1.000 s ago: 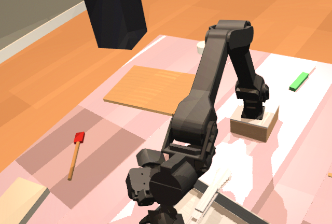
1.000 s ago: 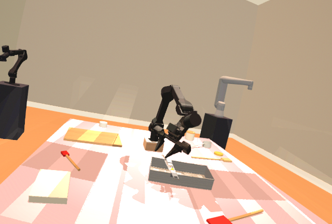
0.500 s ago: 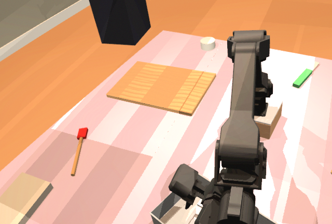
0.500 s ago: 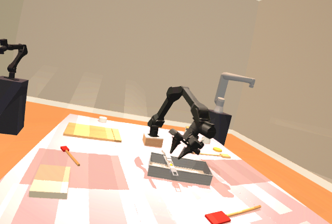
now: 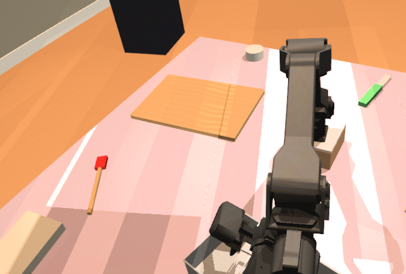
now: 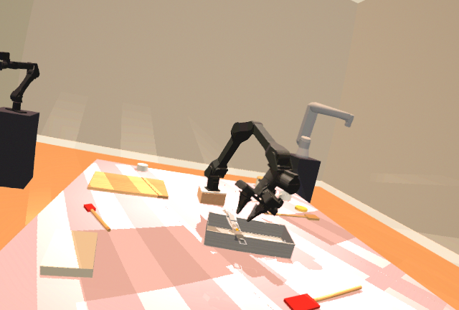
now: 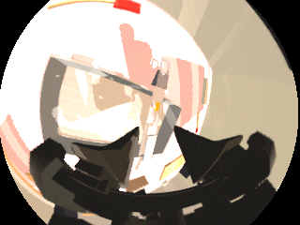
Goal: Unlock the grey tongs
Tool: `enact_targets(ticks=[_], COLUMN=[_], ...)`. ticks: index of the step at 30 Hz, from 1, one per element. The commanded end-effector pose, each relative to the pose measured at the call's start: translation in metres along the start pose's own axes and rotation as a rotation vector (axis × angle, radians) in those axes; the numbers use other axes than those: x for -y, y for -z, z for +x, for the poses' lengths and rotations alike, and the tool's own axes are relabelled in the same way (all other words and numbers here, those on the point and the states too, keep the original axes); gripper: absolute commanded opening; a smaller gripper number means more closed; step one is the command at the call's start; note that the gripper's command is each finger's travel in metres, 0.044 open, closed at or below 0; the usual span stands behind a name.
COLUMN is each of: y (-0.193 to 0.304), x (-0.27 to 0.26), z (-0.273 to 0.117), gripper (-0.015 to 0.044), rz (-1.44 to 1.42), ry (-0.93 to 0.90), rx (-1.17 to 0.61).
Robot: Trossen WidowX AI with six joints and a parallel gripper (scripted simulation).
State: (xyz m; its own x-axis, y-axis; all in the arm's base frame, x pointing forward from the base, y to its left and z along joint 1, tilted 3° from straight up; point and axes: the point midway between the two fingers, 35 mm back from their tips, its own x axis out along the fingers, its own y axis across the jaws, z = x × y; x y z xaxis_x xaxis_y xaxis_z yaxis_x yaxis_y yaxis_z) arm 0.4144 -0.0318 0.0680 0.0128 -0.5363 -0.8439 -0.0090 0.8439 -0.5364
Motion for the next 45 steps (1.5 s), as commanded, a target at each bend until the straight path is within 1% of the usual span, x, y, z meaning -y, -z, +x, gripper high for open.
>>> enact_targets(ticks=[1, 45], y=[0.0, -0.001], x=[-0.001, -0.001], z=[0.003, 0.074], gripper=[0.026, 0.026], rz=[-0.005, -0.005], ry=[-0.002, 0.001], rx=[-0.003, -0.003])
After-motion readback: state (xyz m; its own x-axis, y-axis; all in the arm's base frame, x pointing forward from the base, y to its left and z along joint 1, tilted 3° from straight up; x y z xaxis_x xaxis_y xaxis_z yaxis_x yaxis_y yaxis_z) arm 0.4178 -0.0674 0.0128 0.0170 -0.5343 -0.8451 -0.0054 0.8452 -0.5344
